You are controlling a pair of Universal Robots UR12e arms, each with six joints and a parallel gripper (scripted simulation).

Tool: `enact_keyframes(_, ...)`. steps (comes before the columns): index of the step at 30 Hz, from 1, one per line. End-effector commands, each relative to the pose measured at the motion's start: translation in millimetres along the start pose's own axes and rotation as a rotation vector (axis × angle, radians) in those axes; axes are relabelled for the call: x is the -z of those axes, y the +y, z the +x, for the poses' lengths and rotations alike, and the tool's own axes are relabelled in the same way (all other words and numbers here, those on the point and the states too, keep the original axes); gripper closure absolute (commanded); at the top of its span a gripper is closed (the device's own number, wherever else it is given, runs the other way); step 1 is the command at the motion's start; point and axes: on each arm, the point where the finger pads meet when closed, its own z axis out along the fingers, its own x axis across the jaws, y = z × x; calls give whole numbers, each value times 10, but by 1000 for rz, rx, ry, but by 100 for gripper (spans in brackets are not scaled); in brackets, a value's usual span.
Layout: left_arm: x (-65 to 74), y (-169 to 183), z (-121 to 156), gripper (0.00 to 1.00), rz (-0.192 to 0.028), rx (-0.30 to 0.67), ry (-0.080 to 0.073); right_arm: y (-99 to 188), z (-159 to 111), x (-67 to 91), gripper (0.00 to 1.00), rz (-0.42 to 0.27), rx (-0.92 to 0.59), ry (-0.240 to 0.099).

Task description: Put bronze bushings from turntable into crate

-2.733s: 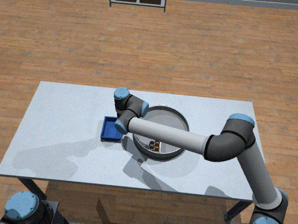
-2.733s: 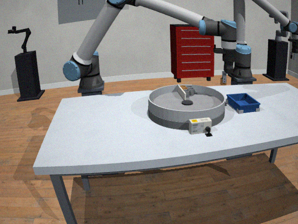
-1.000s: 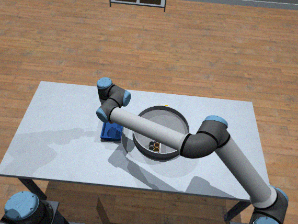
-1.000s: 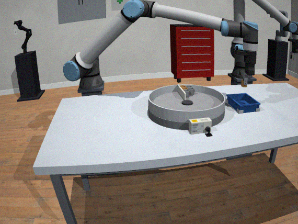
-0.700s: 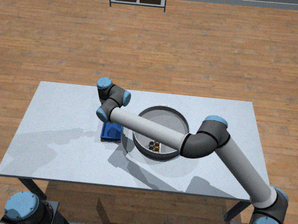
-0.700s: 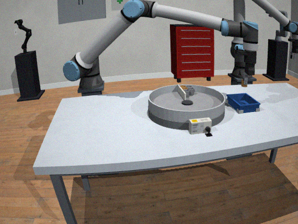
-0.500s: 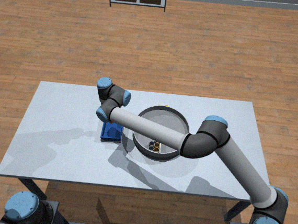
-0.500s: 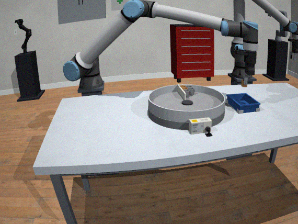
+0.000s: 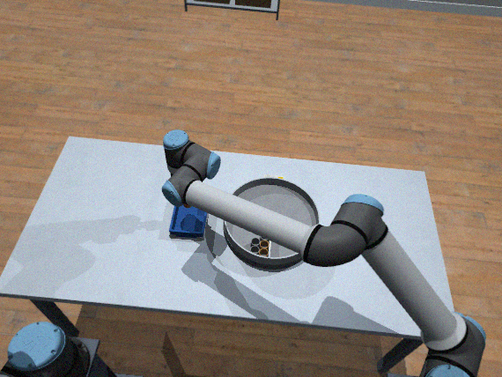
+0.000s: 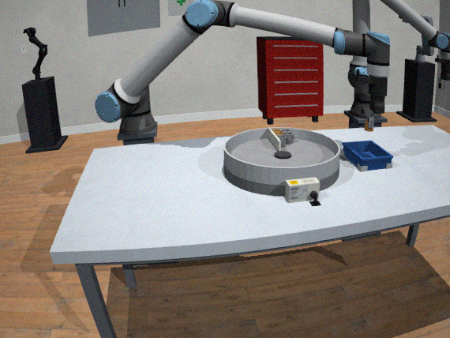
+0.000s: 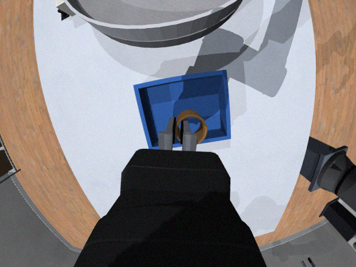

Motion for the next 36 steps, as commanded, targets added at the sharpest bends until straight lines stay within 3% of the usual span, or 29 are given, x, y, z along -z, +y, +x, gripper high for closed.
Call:
enact_keyframes(1, -33, -21, 18, 0, 5, 3, 1, -6, -26, 7, 100, -1, -1, 0)
enact_keyframes(36, -33, -21, 18, 0, 5, 3, 1, -5, -43, 16, 100, -2, 0, 0)
